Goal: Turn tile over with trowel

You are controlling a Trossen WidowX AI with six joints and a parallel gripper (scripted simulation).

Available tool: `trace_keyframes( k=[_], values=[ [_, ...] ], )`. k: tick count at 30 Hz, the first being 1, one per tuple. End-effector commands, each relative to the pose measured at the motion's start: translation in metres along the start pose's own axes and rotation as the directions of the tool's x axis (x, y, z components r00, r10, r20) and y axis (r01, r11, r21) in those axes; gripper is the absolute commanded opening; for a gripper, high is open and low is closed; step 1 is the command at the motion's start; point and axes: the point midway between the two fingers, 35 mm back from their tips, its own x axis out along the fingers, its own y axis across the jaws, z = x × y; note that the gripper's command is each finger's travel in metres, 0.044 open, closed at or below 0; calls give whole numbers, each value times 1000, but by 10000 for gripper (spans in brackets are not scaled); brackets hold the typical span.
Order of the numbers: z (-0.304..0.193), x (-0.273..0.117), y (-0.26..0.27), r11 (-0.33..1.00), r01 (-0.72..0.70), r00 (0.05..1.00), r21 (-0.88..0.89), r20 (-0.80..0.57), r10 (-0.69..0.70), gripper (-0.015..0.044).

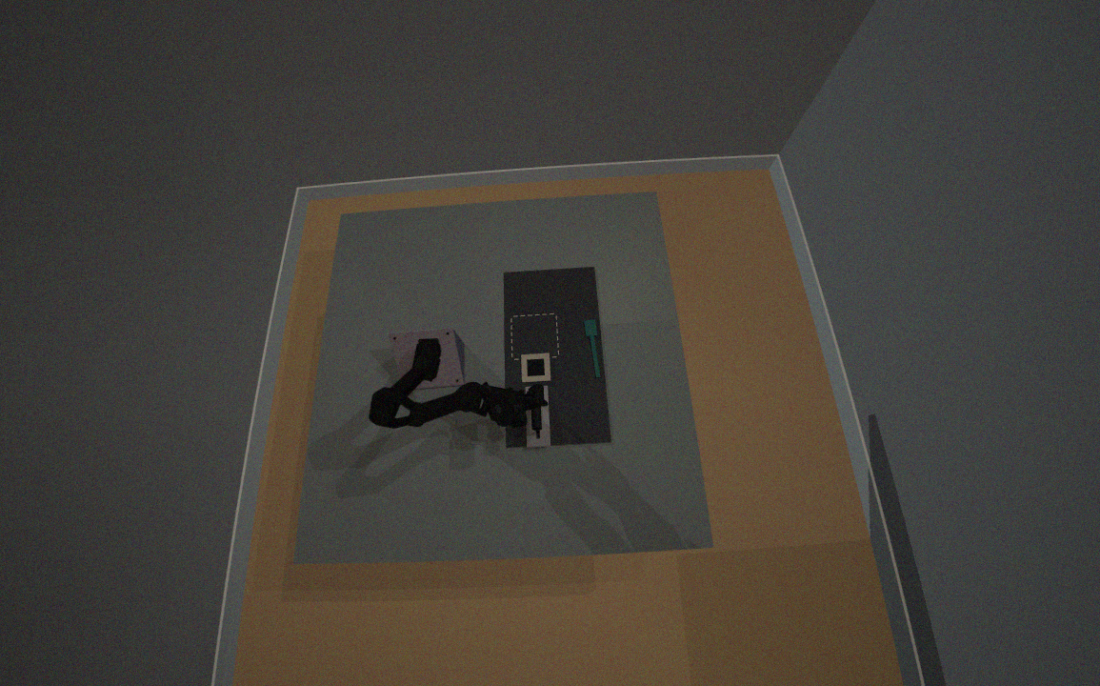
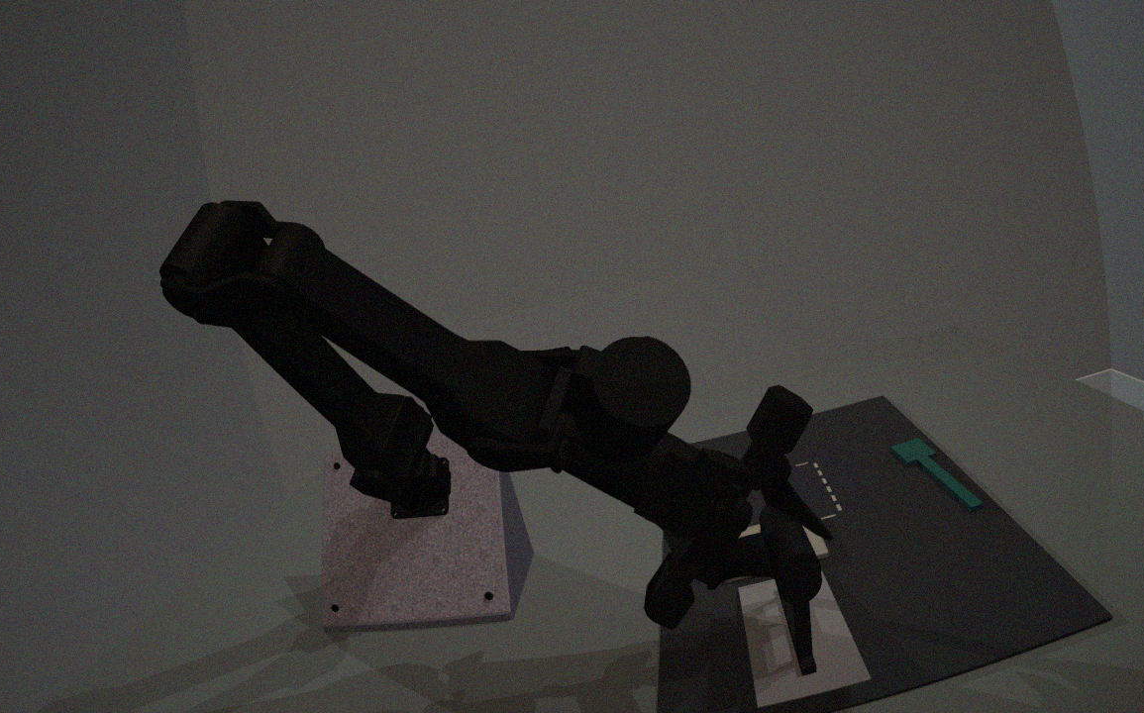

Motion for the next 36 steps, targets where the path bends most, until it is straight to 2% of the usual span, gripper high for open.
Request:
trace_keyframes(
  k=[1, 36],
  values=[
    [-1, 2, -1, 1000, -14, 1000, -5, -3, 14, 0],
    [-50, -2, 3, 1000, -14, 1000, 5, -12, 14, 0]
  ],
)
